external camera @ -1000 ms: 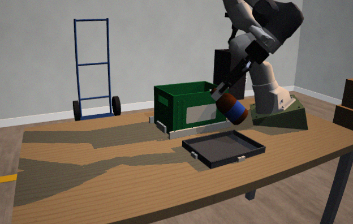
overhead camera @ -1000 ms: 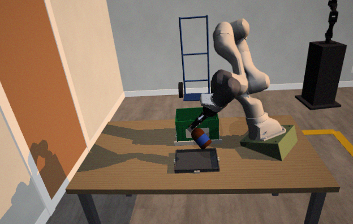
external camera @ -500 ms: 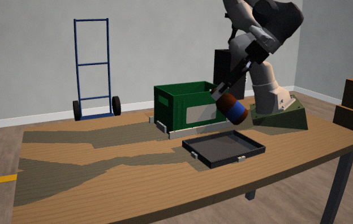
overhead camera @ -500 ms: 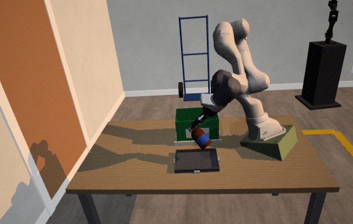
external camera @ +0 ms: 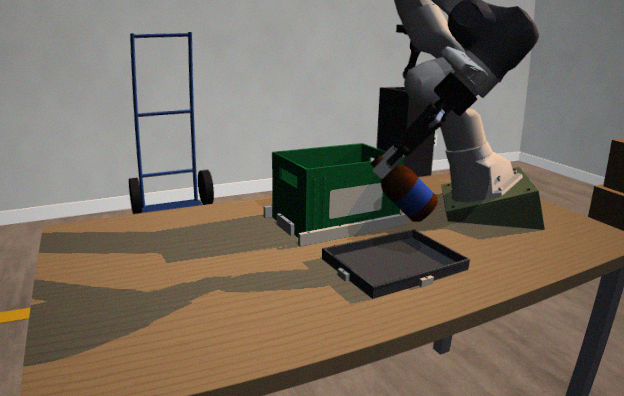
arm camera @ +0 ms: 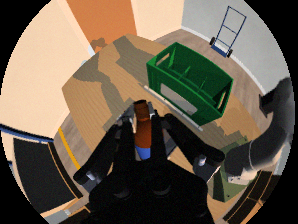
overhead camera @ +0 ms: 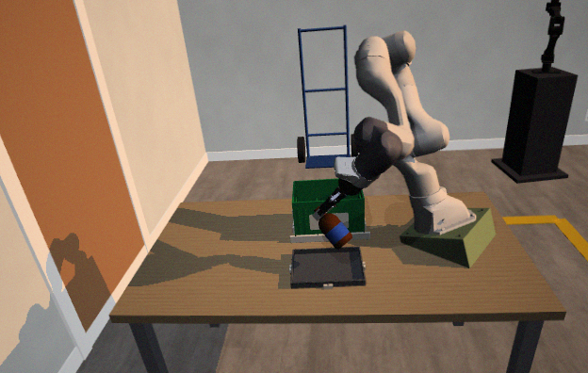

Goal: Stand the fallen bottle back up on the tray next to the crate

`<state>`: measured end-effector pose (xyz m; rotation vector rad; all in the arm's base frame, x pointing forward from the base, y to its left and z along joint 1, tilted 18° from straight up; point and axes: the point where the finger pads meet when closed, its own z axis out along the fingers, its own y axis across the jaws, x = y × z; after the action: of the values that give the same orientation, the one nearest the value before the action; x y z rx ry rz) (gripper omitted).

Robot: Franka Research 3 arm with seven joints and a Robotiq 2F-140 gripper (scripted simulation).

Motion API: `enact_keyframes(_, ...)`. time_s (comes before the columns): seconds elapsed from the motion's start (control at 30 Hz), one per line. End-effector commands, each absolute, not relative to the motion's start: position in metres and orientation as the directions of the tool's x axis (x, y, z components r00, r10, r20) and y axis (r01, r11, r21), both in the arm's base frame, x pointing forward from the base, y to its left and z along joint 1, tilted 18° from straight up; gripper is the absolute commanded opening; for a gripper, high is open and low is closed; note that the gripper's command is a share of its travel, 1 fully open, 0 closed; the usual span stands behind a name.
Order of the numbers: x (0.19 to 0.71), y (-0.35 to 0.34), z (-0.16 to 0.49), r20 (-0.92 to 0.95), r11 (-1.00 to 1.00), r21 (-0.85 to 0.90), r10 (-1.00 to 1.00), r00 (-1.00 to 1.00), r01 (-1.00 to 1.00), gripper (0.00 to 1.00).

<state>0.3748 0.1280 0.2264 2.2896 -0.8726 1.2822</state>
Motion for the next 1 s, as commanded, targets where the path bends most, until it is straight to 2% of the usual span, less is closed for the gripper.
enact_keyframes(0.0,0.3756,0.1284,0.2284,0.868,-0.735,0.012,-0.328,0.372,-0.678,0.00)
enact_keyframes(0.97,0.3741,0.1300,0.2268,0.929,-0.737,0.011,-0.243,0.279,-0.676,0.00)
